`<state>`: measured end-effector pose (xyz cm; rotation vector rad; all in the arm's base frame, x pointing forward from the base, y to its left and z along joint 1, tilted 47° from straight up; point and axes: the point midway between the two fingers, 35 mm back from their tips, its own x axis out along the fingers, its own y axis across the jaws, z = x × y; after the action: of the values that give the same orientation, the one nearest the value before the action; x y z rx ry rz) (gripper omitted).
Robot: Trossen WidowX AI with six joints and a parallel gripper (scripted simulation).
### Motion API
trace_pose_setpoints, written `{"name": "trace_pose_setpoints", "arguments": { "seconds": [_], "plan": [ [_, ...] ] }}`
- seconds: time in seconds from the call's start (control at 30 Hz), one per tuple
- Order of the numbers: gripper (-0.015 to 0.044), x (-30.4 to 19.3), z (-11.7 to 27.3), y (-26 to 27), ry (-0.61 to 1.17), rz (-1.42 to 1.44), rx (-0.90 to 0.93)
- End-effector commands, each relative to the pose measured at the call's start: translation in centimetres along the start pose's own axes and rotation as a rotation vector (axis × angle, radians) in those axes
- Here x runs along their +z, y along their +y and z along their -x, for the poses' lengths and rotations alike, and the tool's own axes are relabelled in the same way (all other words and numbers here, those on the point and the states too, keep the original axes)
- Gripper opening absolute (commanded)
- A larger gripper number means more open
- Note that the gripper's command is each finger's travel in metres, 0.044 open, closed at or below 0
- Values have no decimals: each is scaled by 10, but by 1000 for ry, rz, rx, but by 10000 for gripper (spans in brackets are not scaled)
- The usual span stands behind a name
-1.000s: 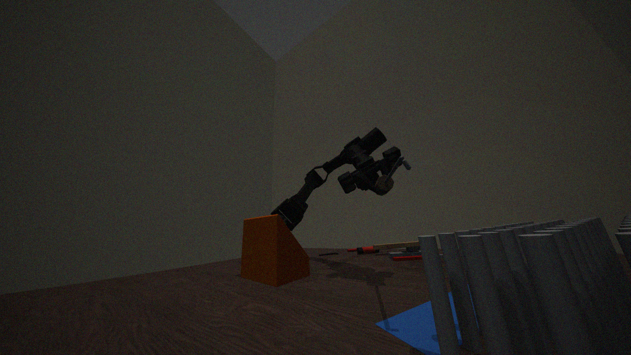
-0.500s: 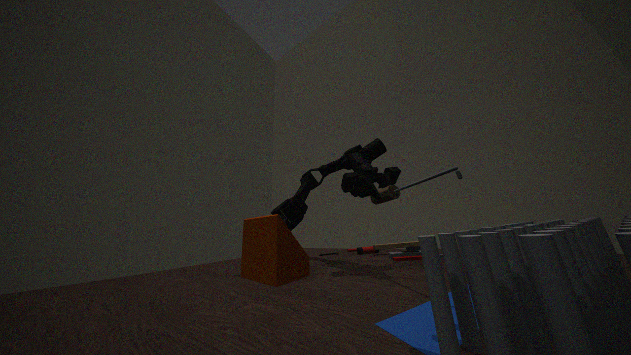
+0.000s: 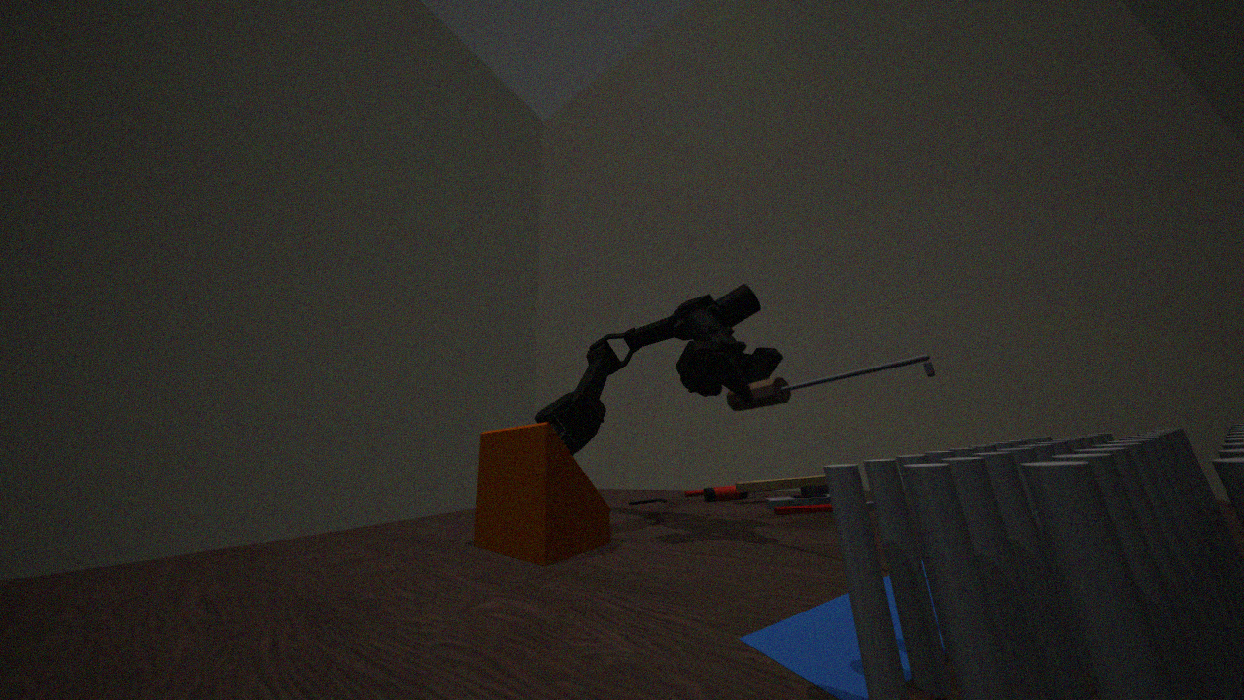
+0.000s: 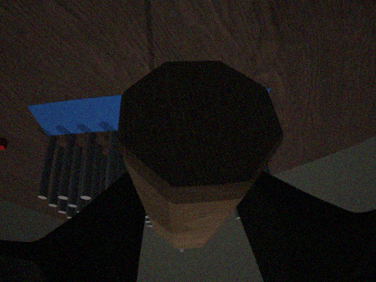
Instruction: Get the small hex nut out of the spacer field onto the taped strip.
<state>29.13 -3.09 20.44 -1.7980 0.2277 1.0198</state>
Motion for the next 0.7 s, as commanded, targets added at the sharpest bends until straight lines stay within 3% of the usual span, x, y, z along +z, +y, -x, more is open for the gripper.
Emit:
{"name": "trace_pose_setpoints", "arguments": {
  "seconds": [0.0,0.67],
  "plan": [
    [0,2,-9,-1,3,10,5],
    [0,56,-100,-2,4,14,11]
  ]
}}
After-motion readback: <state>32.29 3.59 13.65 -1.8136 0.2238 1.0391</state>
